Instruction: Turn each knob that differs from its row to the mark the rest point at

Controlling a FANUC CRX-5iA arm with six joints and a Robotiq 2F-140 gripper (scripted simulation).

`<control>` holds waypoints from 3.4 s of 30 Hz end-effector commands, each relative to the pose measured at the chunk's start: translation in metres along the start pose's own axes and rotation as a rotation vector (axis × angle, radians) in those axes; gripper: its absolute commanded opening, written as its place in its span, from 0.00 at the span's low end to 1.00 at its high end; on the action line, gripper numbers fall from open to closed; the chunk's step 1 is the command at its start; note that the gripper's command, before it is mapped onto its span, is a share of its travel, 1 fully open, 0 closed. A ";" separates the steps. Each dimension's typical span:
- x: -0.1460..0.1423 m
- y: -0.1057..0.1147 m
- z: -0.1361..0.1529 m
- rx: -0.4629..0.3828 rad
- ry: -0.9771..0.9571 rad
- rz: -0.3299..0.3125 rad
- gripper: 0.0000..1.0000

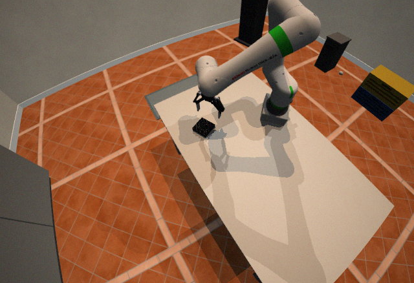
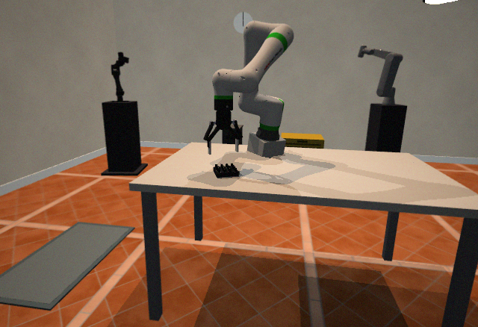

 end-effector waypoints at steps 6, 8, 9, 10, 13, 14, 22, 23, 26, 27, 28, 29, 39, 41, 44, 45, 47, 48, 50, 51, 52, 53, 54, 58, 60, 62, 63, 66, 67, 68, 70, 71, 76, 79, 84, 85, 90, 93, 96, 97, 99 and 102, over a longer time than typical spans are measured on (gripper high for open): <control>-0.003 0.000 0.014 0.000 0.000 0.000 1.00; -0.004 0.000 0.018 0.000 0.000 0.000 1.00; -0.005 0.000 0.020 0.000 0.000 0.000 1.00; -0.005 0.000 0.022 0.000 0.000 0.000 1.00; -0.006 0.000 0.026 0.000 0.000 0.000 1.00; -0.007 0.000 0.027 0.000 0.000 0.000 1.00; -0.008 0.000 0.032 0.000 0.000 0.000 1.00; -0.008 0.000 0.032 0.000 0.000 0.000 1.00; -0.008 0.000 0.032 0.000 0.000 0.000 1.00; -0.008 0.000 0.032 0.000 0.000 0.000 1.00; -0.008 0.000 0.032 0.000 0.000 0.000 1.00; -0.008 0.000 0.032 0.000 0.000 0.000 1.00; -0.008 0.000 0.032 0.000 0.000 0.000 1.00; -0.008 0.000 0.032 0.000 0.000 0.000 1.00; -0.008 0.000 0.032 0.000 0.000 0.000 1.00; -0.008 0.000 0.032 0.000 0.000 0.000 1.00; -0.008 0.000 0.032 0.000 0.000 0.000 1.00; -0.008 0.000 0.032 0.000 0.000 0.000 1.00; -0.008 0.000 0.032 0.000 0.000 0.000 1.00; -0.008 0.000 0.032 0.000 0.000 0.000 1.00; -0.008 0.000 0.032 0.000 0.000 0.000 1.00; -0.008 0.000 0.032 0.000 0.000 0.000 1.00; -0.008 0.000 0.032 0.000 0.000 0.000 1.00; -0.008 0.000 0.032 0.000 0.000 0.000 1.00; -0.008 0.000 0.032 0.000 0.000 0.000 1.00; -0.008 0.000 0.032 0.000 0.000 0.000 1.00; -0.008 0.000 0.032 0.000 0.000 0.000 1.00; -0.008 0.000 0.032 0.000 0.000 0.000 1.00; -0.008 0.000 0.032 0.000 0.000 0.000 1.00; -0.008 0.000 0.032 0.000 0.000 0.000 1.00; -0.008 0.000 0.032 0.000 0.000 0.000 1.00; -0.008 0.000 0.032 0.000 0.000 0.000 1.00; -0.008 0.000 0.032 0.000 0.000 0.000 1.00; -0.008 0.000 0.032 0.000 0.000 0.000 1.00; -0.008 0.000 0.032 0.000 0.000 0.000 1.00; -0.008 0.000 0.032 0.000 0.000 0.000 1.00; -0.008 0.000 0.032 0.000 0.000 0.000 1.00; -0.008 0.000 0.032 0.000 0.000 0.000 1.00; -0.008 0.000 0.032 0.000 0.000 0.000 1.00; -0.008 0.000 0.032 0.000 0.000 0.000 1.00; -0.008 0.000 0.032 0.000 0.000 0.000 1.00; -0.008 0.000 0.032 0.000 0.000 0.000 1.00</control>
Point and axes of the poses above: the point where the finger pads meet when closed, its own y axis back along the fingers, its own x axis across the jaws, z = x × y, the point moved 9 cm from there along y, back along the fingers, and after that the axes turned 4 degrees about y, right-handed, at the moved point
